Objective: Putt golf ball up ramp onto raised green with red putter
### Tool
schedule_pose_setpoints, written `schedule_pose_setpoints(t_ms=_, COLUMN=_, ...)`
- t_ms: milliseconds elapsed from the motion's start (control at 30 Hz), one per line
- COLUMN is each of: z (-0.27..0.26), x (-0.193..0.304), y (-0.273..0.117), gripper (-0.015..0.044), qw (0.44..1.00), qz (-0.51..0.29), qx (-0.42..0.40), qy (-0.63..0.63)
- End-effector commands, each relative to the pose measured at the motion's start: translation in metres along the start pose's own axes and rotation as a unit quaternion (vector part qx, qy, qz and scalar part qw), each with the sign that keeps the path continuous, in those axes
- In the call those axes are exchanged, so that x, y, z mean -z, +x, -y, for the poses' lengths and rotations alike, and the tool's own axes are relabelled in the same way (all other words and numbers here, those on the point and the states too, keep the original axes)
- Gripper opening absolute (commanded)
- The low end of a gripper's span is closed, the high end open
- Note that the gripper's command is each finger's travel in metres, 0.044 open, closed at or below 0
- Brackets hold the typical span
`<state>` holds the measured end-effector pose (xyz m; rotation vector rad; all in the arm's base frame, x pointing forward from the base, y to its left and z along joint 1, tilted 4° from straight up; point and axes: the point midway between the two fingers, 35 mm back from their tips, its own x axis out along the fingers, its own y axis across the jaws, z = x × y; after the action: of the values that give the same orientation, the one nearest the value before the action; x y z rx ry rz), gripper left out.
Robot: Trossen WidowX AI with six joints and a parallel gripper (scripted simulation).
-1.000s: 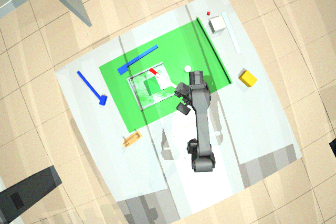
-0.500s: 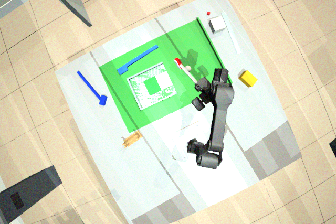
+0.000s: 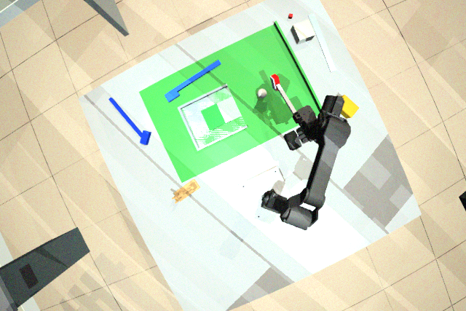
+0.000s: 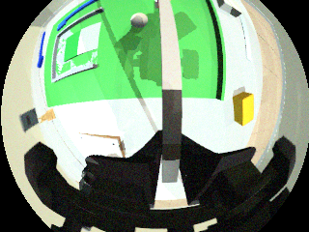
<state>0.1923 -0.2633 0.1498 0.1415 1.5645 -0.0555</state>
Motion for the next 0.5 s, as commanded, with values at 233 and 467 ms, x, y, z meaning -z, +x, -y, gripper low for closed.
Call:
schedule_pose_setpoints(t_ms=233, z=0.003, x=0.0, y=0.029, gripper=0.0, qw=1.0, qz=0.002, qx=0.002, qy=0.006)
schedule_pose_setpoints(t_ms=467, z=0.002, x=0.0, y=0.04, gripper=0.0, qw=1.0, qz=0.002, qx=0.002, qy=0.006)
